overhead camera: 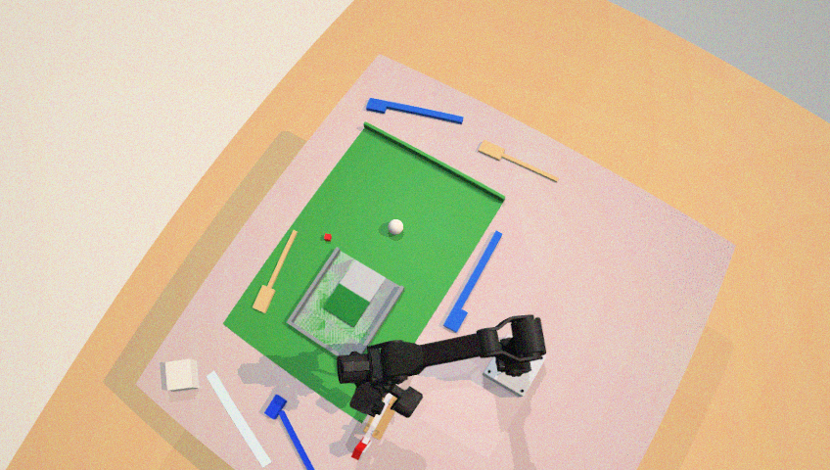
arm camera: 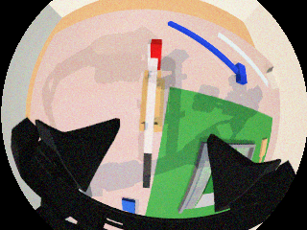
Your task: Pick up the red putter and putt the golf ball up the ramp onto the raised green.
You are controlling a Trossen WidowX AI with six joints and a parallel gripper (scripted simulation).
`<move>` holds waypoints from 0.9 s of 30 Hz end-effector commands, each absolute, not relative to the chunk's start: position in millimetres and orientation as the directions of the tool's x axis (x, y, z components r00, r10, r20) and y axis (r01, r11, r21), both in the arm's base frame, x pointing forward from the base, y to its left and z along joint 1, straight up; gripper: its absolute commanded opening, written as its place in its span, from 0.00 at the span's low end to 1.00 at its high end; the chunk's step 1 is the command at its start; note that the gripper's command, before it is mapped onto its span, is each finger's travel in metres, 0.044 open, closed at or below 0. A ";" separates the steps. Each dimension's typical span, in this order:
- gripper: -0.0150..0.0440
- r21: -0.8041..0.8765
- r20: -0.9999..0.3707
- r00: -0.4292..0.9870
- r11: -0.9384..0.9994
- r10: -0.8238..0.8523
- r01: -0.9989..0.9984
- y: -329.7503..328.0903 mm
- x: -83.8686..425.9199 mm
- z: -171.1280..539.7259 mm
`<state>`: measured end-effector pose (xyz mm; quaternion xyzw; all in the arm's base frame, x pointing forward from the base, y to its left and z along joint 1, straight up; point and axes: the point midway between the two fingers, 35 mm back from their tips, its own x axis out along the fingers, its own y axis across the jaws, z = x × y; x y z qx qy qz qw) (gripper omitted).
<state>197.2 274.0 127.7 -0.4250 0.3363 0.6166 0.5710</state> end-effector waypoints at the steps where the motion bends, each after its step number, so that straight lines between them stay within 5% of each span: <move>1: 1.00 -0.047 -0.949 -0.014 -0.185 0.314 -0.982 218.7 206.1 95.1; 27: 1.00 -0.014 -0.965 -0.046 -0.225 0.258 -0.974 184.1 202.7 30.4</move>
